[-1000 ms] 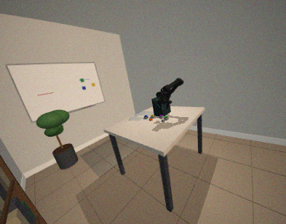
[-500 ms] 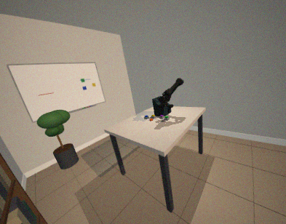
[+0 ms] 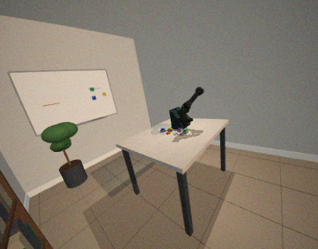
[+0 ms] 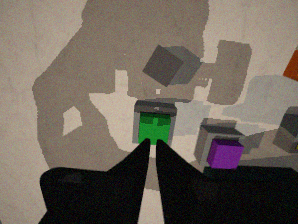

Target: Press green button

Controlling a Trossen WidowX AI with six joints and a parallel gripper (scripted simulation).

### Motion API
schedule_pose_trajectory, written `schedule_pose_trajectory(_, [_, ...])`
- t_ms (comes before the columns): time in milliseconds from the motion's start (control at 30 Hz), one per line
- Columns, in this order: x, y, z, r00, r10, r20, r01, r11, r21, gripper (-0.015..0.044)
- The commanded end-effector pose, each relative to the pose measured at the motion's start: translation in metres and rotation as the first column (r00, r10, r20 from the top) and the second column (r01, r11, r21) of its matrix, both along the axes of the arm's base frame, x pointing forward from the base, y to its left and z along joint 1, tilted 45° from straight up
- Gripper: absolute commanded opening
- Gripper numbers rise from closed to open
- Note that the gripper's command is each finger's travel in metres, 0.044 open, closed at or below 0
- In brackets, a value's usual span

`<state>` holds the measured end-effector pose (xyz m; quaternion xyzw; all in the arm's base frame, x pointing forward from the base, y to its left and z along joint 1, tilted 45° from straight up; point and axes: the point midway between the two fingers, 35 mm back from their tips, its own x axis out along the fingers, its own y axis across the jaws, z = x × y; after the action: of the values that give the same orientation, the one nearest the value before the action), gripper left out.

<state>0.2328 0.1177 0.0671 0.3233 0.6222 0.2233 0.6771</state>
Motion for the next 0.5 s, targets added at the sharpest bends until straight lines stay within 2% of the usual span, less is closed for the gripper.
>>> schedule_pose_trajectory(0, [-0.002,0.000,-0.003,1.000,-0.002,-0.008,0.002,1.000,-0.003,0.0020])
schedule_pose_trajectory(467, [0.001,0.013,-0.016,1.000,-0.002,-0.008,0.002,1.000,-0.004,0.0020])
